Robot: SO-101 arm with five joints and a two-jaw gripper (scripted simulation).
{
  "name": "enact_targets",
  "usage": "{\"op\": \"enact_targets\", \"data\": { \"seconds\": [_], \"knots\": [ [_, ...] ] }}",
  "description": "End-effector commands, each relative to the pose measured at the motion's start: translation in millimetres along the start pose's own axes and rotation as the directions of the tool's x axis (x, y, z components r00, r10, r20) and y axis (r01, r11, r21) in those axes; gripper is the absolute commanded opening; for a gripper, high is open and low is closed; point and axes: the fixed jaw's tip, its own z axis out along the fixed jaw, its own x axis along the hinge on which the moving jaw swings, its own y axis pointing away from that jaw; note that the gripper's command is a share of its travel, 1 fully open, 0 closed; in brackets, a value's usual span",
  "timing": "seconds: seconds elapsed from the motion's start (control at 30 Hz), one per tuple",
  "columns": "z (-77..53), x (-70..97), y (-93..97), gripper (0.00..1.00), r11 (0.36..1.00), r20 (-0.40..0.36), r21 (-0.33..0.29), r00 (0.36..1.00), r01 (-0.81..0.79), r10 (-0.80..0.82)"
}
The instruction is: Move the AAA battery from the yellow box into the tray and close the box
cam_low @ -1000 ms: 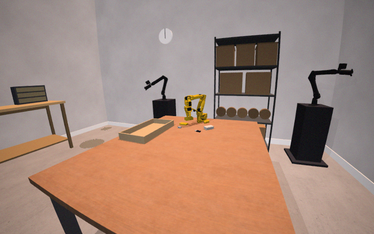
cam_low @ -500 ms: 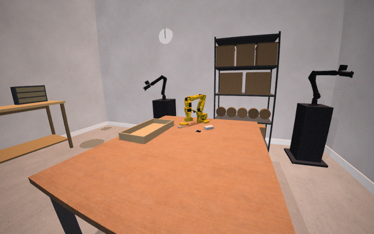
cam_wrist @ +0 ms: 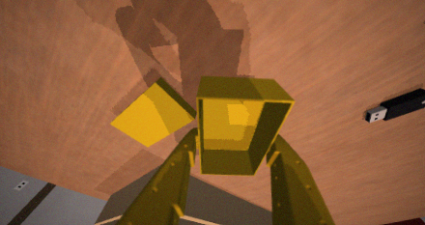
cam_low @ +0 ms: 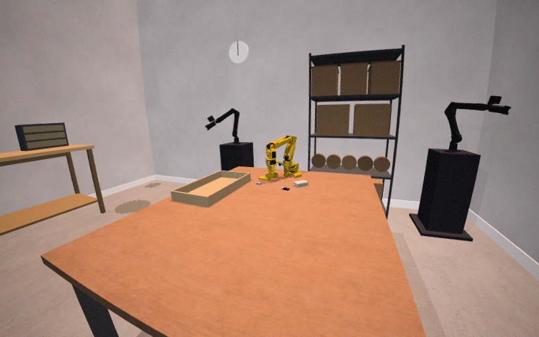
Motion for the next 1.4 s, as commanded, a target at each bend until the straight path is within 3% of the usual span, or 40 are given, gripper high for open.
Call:
{"op": "enact_targets", "data": {
  "seconds": [0.0, 0.57, 1.37],
  "knots": [
    [3.3, 2.6, -2.0, 0.22, 1.0, -0.023, 0.005, 1.0, -0.002, 0.002],
    [18.1, 0.9, -1.7, 0.22, 1.0, -0.023, 0.005, 1.0, -0.002, 0.002],
    [19.5, 0.6, -1.7, 0.22, 1.0, -0.023, 0.005, 1.0, -0.002, 0.002]
  ]
}}
